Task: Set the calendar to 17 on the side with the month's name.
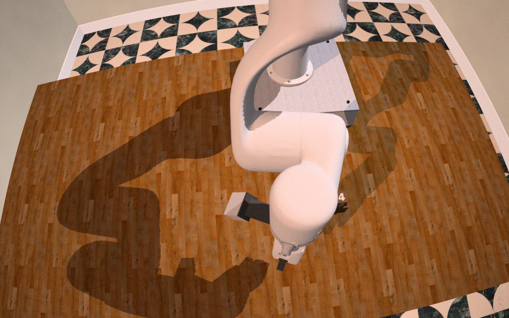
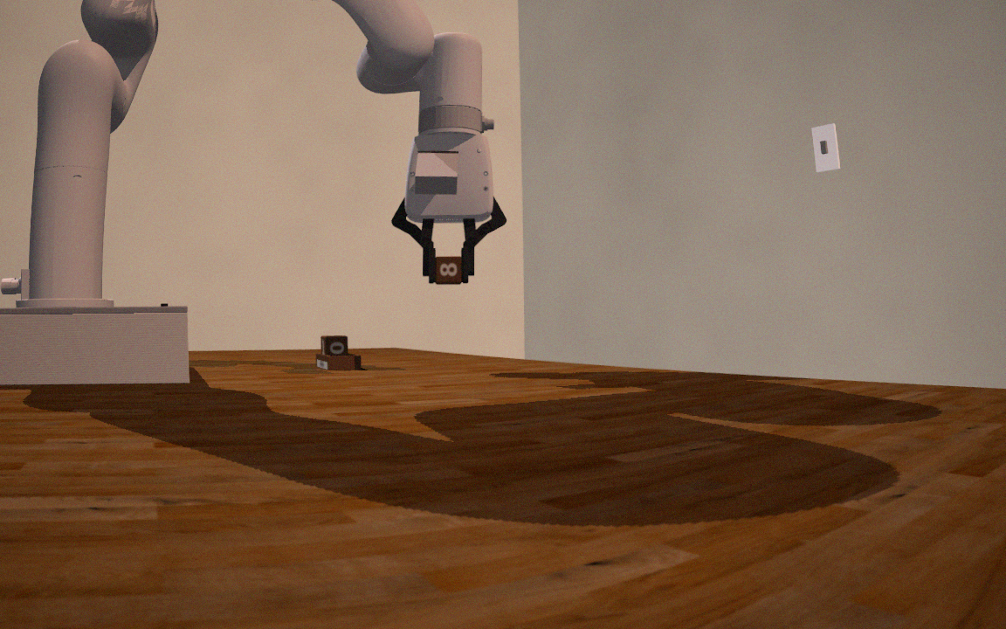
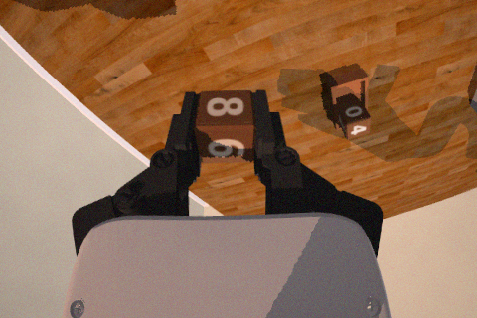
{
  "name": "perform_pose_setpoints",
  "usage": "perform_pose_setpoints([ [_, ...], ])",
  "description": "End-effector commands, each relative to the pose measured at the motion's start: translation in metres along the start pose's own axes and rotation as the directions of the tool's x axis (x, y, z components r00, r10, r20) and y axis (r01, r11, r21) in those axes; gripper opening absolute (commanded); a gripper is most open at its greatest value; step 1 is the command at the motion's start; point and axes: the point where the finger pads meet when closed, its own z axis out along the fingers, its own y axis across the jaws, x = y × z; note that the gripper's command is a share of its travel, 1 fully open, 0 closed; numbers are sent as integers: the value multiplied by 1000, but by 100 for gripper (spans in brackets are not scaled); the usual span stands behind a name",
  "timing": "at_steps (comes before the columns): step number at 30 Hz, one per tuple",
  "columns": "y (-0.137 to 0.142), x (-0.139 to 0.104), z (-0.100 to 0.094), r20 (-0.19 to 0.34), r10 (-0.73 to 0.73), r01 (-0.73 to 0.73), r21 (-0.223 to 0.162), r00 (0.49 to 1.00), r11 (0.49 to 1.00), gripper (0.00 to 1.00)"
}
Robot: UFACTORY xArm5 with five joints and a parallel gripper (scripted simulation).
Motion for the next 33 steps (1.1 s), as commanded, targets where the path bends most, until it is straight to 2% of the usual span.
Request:
perform_pose_setpoints([
  [1,-5,7,-1,1,125,-125,3,992,992,27],
  [2,-6,12,-2,2,196,-196,3,981,981,27],
  [11,-11,24,-2,2,382,-382,3,924,924,27],
  [13,-13,29,-2,3,451,-451,3,893,893,27],
  [15,-14,33,-2,3,495,-495,3,869,869,27],
  [17,-14,33,-2,3,495,-495,3,869,869,27],
  [19,-16,39,-2,3,579,-579,3,815,815,27],
  [26,-19,50,-2,4,700,-700,2,714,714,27],
  [29,-21,56,-2,4,763,-763,2,646,646,27],
  [30,-21,56,-2,4,763,-763,2,646,646,27],
  [32,-23,61,-2,4,811,-811,2,586,586,27],
  [33,-23,61,-2,4,811,-811,2,586,586,27],
])
